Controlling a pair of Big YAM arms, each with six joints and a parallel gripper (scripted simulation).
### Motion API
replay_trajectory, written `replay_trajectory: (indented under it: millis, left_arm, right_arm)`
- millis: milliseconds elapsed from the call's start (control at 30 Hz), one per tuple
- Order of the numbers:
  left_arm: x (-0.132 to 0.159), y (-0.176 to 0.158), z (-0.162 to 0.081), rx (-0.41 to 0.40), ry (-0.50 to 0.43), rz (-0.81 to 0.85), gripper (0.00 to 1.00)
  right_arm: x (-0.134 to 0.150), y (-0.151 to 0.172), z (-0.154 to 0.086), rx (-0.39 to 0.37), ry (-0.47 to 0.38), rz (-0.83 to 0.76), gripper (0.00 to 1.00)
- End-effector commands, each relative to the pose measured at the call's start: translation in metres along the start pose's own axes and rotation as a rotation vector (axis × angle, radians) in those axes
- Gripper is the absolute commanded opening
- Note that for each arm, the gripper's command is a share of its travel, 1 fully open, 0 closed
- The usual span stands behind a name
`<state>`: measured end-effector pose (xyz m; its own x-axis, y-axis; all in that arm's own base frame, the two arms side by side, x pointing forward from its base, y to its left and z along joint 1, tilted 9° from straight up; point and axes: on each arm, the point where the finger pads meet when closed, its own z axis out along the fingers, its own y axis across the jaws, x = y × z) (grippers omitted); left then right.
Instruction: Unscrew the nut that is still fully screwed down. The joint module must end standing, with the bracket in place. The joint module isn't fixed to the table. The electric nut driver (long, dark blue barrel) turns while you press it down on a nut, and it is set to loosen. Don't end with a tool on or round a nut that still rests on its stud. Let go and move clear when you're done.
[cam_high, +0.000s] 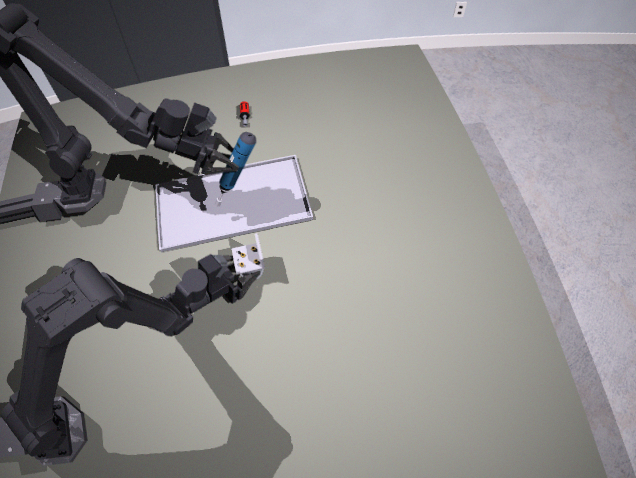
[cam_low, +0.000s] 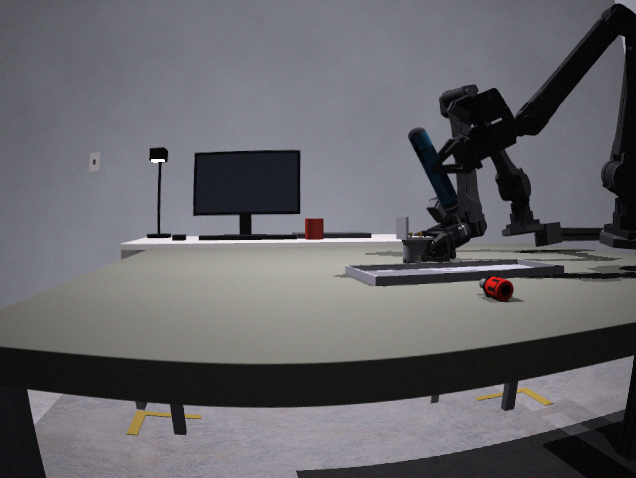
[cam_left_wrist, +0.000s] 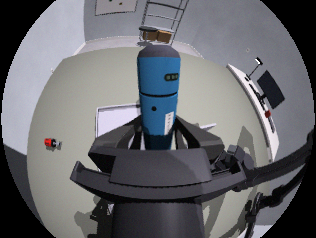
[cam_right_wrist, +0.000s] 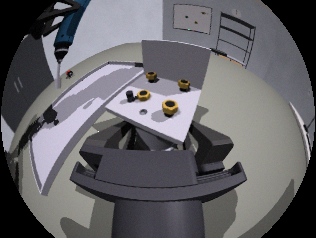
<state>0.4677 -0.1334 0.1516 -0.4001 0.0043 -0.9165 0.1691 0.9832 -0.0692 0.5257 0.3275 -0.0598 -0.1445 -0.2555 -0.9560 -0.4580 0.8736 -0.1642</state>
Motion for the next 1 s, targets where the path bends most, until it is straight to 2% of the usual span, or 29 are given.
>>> replay_trajectory:
  millis: [0,133,267,333,667,833,867,967]
  left_arm:
    - [-0.064,0.009,0.003,-0.015,-0.096,-0.068,0.42]
    - [-0.062,0.02,0.005,-0.036,-0.073,-0.094,0.42]
    - [-0.069,0.007,0.004,-0.009,-0.103,-0.088,0.42]
    - [-0.061,0.028,0.006,-0.055,-0.059,-0.113,0.42]
    - [-0.054,0.066,0.007,-0.128,0.013,-0.207,0.42]
    - [-0.062,0.053,0.007,-0.101,-0.016,-0.199,0.42]
    - [-0.054,0.067,0.006,-0.135,0.02,-0.215,0.42]
    - [-0.051,0.081,0.005,-0.164,0.039,-0.248,0.42]
  right_arm:
    - [0.015,-0.009,0.0,0.011,0.035,0.001,0.59]
    - [0.015,-0.009,0.0,0.011,0.035,0.001,0.59]
    - [0.015,-0.009,0.0,0.011,0.035,0.001,0.59]
    - [0.015,-0.009,0.0,0.011,0.035,0.001,0.59]
    - [0.015,-0.009,0.0,0.011,0.035,0.001,0.59]
    - [0.015,-0.009,0.0,0.011,0.035,0.001,0.59]
    - [0.015,-0.009,0.0,0.011,0.035,0.001,0.59]
    - [0.015,-0.009,0.0,0.011,0.035,0.001,0.59]
